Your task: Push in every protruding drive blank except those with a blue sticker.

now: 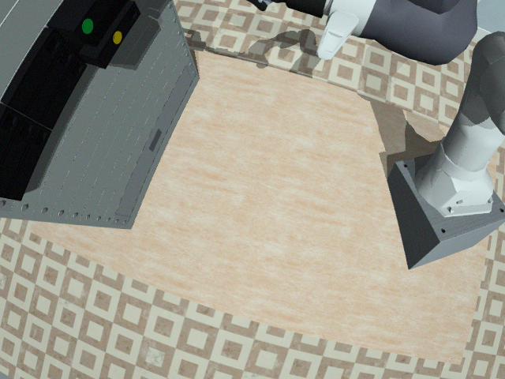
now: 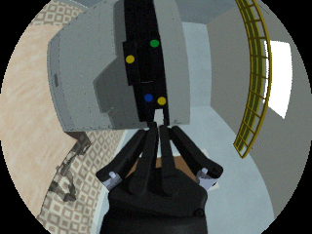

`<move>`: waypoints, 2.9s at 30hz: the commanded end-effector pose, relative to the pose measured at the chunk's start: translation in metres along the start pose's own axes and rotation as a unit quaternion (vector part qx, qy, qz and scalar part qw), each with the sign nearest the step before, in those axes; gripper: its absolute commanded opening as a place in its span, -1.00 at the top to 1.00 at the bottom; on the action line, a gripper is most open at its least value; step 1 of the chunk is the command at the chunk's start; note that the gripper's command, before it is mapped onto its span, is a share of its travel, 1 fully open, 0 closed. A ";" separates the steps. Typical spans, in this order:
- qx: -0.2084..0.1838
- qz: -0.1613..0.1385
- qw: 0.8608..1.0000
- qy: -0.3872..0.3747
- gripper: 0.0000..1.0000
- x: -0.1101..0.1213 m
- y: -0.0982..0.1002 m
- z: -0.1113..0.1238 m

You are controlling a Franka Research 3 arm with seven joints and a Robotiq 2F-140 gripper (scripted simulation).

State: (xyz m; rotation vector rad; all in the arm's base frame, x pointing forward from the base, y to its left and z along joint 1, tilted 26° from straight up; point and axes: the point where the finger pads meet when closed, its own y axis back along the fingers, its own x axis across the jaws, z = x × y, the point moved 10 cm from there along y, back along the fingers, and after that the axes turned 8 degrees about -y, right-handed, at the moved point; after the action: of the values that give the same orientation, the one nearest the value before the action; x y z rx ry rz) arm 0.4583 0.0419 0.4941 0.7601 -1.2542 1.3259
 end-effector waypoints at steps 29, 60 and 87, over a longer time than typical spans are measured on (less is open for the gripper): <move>0.002 -0.001 1.000 -0.001 1.00 -0.026 0.012 -0.045; 0.002 -0.001 1.000 -0.001 1.00 -0.067 0.016 -0.116; 0.002 -0.001 1.000 -0.001 1.00 -0.067 -0.010 -0.116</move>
State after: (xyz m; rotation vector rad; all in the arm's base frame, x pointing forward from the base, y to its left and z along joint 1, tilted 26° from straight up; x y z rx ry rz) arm 0.5058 0.1313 0.4063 0.7711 -1.2576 1.3212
